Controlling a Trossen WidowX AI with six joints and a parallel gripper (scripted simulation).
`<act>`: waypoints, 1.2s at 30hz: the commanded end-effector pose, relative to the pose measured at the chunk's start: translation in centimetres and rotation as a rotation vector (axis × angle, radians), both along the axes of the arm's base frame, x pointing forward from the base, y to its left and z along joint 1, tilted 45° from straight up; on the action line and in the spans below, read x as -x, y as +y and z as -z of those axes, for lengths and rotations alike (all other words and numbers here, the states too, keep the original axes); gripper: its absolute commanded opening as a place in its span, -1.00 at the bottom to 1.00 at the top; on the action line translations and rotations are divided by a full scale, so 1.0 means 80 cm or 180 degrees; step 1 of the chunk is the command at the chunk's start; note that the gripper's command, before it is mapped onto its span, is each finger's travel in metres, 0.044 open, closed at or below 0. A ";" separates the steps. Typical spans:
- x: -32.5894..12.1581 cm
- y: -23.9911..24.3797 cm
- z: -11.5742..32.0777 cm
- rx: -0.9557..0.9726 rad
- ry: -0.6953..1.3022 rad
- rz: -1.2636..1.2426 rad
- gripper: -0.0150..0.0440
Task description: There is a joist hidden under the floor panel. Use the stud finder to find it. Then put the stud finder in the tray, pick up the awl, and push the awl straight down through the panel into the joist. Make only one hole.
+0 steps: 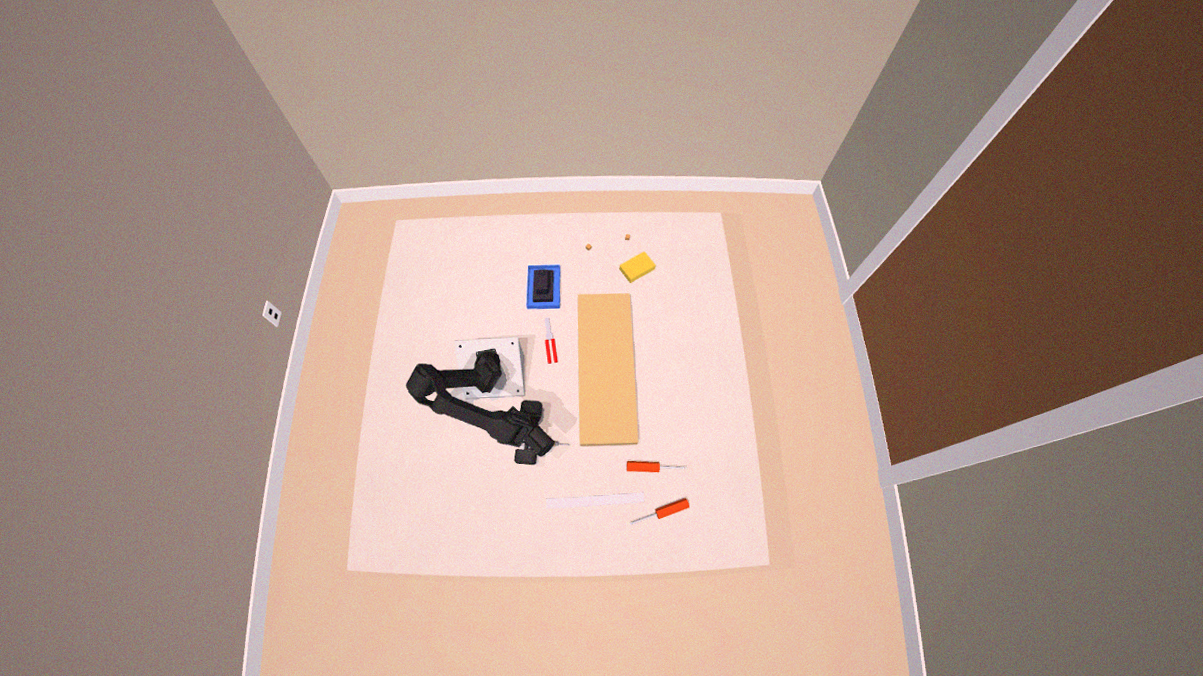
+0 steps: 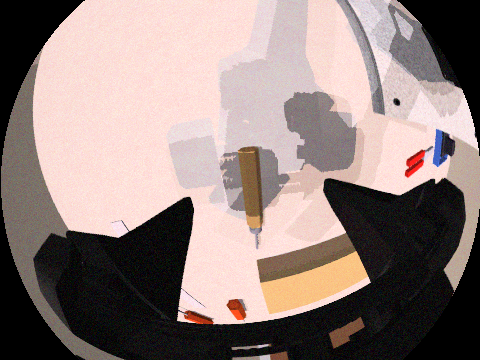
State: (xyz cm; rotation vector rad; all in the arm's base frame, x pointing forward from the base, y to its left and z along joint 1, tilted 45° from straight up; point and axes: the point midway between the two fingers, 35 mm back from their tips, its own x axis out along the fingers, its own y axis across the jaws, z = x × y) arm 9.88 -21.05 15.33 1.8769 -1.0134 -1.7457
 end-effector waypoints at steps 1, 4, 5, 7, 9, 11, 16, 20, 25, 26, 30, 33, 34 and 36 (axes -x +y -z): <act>-0.001 -0.002 -0.001 -0.0002 -0.0006 -0.0021 1.00; -0.001 -0.006 0.003 -0.0004 -0.0006 -0.0020 1.00; -0.001 -0.007 0.005 -0.0005 -0.0006 -0.0020 1.00; -0.001 -0.010 0.008 -0.0006 -0.0006 -0.0020 1.00; -0.001 -0.013 0.010 -0.0006 -0.0006 -0.0019 1.00; -0.001 -0.016 0.013 -0.0007 -0.0006 -0.0019 1.00; 0.000 -0.023 0.020 -0.0007 -0.0006 -0.0019 1.00; 0.001 -0.029 0.026 -0.0005 -0.0005 -0.0019 1.00; 0.003 -0.036 0.033 -0.0002 -0.0004 -0.0020 1.00; 0.003 -0.037 0.035 -0.0001 -0.0004 -0.0020 1.00; 0.005 -0.043 0.040 0.0003 -0.0002 -0.0021 1.00; 0.006 -0.045 0.042 0.0004 -0.0001 -0.0021 1.00; 0.006 -0.045 0.042 0.0004 -0.0001 -0.0021 1.00; 0.006 -0.045 0.042 0.0004 -0.0001 -0.0021 0.91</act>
